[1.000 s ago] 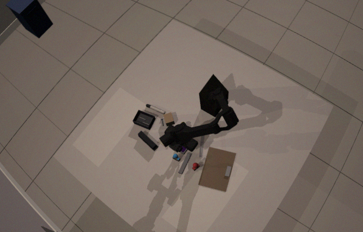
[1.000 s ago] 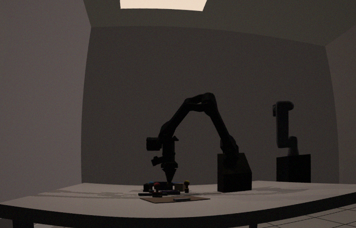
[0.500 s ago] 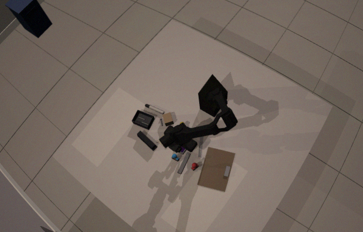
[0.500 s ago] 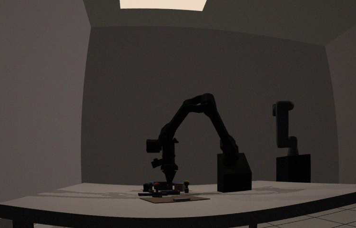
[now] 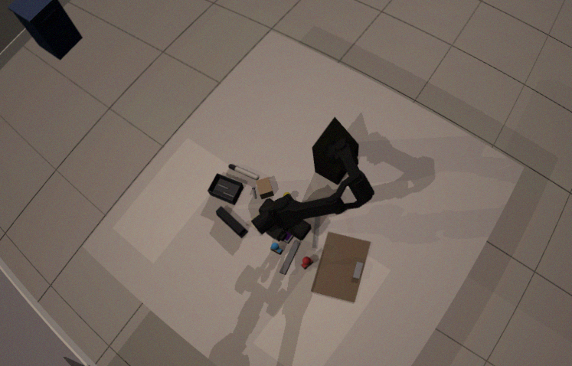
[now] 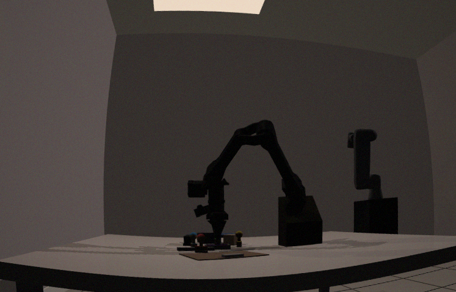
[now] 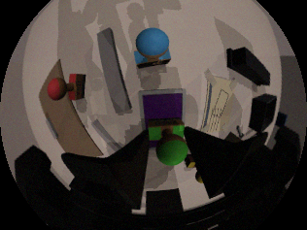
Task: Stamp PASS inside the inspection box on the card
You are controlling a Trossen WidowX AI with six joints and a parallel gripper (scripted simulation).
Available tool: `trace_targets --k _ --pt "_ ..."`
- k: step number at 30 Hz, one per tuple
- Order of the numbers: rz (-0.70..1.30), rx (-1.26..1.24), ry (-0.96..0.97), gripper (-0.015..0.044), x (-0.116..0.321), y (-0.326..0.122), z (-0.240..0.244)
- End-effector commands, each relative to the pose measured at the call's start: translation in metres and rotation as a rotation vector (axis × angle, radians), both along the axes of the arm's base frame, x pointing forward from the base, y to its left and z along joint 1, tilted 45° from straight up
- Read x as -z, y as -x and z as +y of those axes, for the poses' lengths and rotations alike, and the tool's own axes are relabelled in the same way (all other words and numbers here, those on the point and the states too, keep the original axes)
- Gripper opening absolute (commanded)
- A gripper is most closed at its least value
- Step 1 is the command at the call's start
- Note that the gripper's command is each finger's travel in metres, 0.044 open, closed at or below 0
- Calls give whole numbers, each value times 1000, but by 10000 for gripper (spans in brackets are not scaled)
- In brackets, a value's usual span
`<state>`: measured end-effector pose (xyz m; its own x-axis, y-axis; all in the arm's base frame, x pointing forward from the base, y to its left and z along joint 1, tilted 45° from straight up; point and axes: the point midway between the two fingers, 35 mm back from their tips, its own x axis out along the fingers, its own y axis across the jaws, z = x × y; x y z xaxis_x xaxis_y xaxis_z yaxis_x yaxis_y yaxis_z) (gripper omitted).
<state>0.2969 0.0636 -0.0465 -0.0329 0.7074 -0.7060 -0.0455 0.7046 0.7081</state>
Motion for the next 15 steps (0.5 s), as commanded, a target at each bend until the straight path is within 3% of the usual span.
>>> trace_targets --k 1,15 --pt "-2 1 -3 0 1 0 1" --pt "-2 1 -4 0 3 0 3"
